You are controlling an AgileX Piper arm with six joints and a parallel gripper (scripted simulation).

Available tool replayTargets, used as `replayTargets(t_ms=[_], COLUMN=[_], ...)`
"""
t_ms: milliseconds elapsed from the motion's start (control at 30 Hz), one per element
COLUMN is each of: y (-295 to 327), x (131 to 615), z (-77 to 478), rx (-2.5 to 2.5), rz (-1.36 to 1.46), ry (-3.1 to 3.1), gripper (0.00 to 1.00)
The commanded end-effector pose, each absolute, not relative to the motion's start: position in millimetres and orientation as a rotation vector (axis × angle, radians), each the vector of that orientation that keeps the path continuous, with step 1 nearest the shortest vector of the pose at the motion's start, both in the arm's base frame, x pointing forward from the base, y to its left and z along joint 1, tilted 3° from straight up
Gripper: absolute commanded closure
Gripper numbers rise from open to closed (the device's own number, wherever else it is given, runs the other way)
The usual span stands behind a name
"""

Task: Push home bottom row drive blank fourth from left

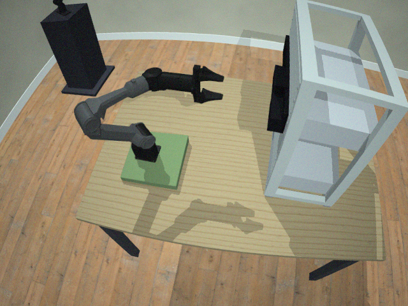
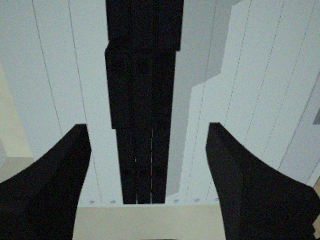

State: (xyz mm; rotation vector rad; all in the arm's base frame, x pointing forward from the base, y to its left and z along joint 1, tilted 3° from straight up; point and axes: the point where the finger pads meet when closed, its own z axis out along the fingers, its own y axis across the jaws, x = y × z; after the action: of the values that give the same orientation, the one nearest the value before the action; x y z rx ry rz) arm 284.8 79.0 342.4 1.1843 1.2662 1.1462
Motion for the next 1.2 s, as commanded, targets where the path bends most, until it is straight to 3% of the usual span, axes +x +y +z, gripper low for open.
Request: replayTargets(t_ms=[0,867,1167], y=[80,81,92], x=[285,284,319], z=[344,348,352], rx=[1.186,1.195,1.195], rz=[1.149,1.157,1.157], ry=[1.257,1.236,1.236], gripper=[0.00,0.00,0.00])
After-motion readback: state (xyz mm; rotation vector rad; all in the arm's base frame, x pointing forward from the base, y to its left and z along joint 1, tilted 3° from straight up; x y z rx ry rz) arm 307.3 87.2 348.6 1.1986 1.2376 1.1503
